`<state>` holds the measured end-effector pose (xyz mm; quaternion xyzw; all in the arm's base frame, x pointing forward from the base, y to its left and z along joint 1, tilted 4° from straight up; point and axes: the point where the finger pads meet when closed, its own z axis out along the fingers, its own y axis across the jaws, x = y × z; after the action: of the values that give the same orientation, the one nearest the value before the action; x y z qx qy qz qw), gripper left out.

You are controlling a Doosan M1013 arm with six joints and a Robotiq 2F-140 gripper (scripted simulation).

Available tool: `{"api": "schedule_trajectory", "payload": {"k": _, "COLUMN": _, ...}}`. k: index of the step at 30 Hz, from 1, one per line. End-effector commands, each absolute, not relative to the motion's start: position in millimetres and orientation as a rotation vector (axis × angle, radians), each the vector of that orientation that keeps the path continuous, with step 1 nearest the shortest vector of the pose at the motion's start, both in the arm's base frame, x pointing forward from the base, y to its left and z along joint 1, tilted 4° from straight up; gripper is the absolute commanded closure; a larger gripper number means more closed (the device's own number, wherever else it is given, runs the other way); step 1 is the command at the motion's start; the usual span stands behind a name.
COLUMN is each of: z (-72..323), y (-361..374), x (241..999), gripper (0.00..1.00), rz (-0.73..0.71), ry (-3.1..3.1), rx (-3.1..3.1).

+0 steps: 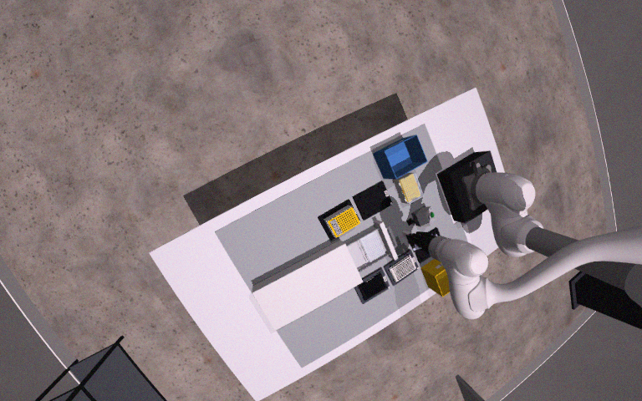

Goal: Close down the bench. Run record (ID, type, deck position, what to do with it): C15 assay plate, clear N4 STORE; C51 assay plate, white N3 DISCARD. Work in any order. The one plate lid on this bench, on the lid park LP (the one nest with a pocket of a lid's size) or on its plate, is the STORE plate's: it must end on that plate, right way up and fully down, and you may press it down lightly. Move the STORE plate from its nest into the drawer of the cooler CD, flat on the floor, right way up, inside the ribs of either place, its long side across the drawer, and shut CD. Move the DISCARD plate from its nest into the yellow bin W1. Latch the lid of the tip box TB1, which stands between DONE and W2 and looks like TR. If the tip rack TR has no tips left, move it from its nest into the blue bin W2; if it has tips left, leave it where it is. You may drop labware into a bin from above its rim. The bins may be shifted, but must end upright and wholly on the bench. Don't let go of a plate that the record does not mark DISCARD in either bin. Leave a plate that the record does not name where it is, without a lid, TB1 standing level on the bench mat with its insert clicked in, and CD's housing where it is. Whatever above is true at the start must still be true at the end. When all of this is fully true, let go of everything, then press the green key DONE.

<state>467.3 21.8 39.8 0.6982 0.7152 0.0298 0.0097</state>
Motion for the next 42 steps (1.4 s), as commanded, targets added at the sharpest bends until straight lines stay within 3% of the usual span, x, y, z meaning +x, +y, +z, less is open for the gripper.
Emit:
{"api": "schedule_trajectory", "payload": {"k": 1, "z": 35, "y": 22, "x": 468, "gripper": 1.00, "rz": 0.093, "ry": 2.233, "rx": 2.180}}
{"api": "schedule_trajectory", "payload": {"k": 42, "z": -12, "y": 23, "x": 470, "gripper": 1.00, "rz": 0.093, "ry": 2.233, "rx": 2.180}}
